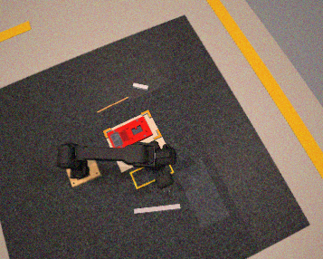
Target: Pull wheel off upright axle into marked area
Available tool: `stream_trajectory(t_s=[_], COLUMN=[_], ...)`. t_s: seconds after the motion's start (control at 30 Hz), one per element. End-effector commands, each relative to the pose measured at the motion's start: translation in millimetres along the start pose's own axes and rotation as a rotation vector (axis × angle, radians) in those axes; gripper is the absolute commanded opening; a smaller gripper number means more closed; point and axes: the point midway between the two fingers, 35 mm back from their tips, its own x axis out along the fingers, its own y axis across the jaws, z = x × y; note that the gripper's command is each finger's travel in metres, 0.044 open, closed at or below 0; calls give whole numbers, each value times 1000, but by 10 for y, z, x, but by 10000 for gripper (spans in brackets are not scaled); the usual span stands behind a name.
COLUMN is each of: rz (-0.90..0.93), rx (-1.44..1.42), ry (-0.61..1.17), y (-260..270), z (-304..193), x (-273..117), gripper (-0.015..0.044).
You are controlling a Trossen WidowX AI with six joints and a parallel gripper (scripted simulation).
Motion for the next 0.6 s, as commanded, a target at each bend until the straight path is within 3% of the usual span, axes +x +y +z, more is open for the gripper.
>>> stream_trajectory(t_s=[0.0,0.23,0.57], rz=[69,133,133], rx=[-10,-28,-29], ry=[108,316,322], y=[577,1434,1401], z=[77,12,-54], x=[175,354,344], gripper=[300,300,300])
